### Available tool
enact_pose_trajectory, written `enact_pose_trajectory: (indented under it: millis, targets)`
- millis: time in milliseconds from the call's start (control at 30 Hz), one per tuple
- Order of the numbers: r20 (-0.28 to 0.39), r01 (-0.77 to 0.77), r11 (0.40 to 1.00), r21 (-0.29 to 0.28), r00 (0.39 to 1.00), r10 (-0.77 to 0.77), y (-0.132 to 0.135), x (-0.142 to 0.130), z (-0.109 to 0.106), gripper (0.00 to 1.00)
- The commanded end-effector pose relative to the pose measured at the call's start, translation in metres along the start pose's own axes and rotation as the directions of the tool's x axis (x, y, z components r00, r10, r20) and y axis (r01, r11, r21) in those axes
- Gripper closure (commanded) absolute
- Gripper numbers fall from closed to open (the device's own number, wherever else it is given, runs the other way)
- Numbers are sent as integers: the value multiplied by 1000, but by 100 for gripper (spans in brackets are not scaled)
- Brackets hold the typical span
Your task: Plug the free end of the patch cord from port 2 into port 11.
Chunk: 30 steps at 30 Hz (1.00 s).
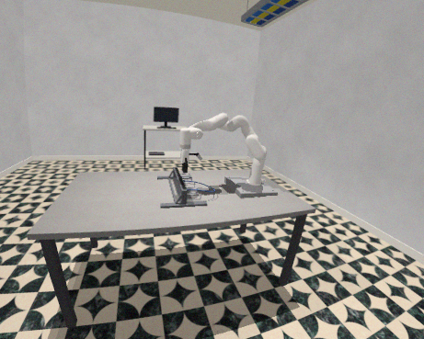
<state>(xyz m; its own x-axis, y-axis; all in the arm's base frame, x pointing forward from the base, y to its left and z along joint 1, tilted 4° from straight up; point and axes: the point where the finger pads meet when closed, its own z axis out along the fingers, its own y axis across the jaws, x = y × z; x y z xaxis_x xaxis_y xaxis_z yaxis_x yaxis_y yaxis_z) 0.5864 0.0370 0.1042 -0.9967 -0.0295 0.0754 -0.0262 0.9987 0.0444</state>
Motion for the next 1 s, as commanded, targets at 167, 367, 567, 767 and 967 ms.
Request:
enact_pose_trajectory:
  millis: [167,367,567,767,967]
  targets:
    - [4,0,1000,0,1000,0,0,-1,-9,62]
    - [4,0,1000,0,1000,0,0,-1,-9,100]
    - [4,0,1000,0,1000,0,0,-1,-9,100]
    - [4,0,1000,0,1000,0,0,-1,-9,100]
    - [4,0,1000,0,1000,0,0,-1,-9,100]
